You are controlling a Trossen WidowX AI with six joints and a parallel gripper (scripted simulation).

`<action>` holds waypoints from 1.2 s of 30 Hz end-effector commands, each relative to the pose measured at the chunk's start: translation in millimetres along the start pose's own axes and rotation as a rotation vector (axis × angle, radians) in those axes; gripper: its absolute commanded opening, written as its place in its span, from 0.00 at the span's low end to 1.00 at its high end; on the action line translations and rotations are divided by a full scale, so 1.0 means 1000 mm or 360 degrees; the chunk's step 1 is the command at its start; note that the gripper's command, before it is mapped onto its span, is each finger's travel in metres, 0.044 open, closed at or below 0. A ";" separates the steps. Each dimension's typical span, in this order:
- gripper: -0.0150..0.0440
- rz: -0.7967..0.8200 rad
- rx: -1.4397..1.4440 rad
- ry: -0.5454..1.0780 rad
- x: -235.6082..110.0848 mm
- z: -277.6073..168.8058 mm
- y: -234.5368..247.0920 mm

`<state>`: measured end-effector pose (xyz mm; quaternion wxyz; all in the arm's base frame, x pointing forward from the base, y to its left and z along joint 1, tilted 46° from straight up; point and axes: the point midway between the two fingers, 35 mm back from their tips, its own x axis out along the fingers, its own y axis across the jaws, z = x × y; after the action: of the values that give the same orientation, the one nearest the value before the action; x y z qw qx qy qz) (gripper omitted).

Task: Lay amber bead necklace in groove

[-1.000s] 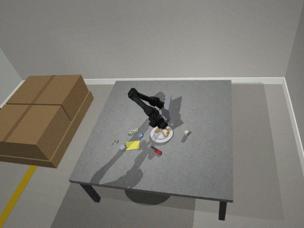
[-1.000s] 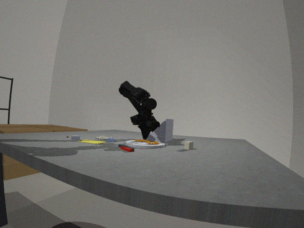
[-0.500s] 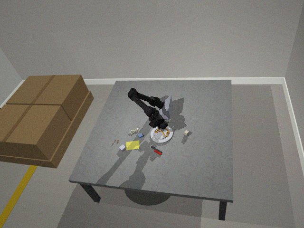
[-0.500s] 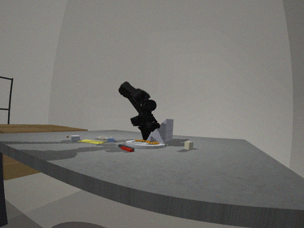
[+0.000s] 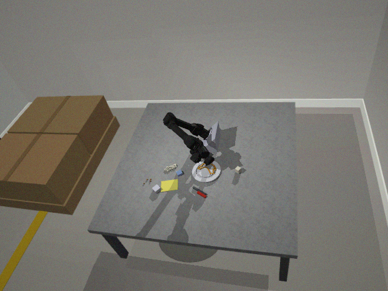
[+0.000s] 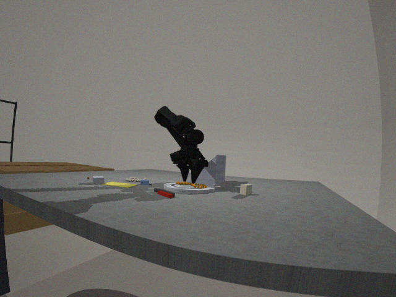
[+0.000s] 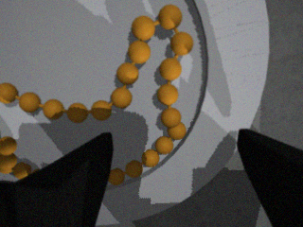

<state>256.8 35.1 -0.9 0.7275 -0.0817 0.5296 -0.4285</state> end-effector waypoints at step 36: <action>0.46 -0.0004 -0.0358 -0.0002 -0.035 0.011 0.003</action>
<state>265.0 56.4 26.1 0.7160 -0.1580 0.5682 -0.3736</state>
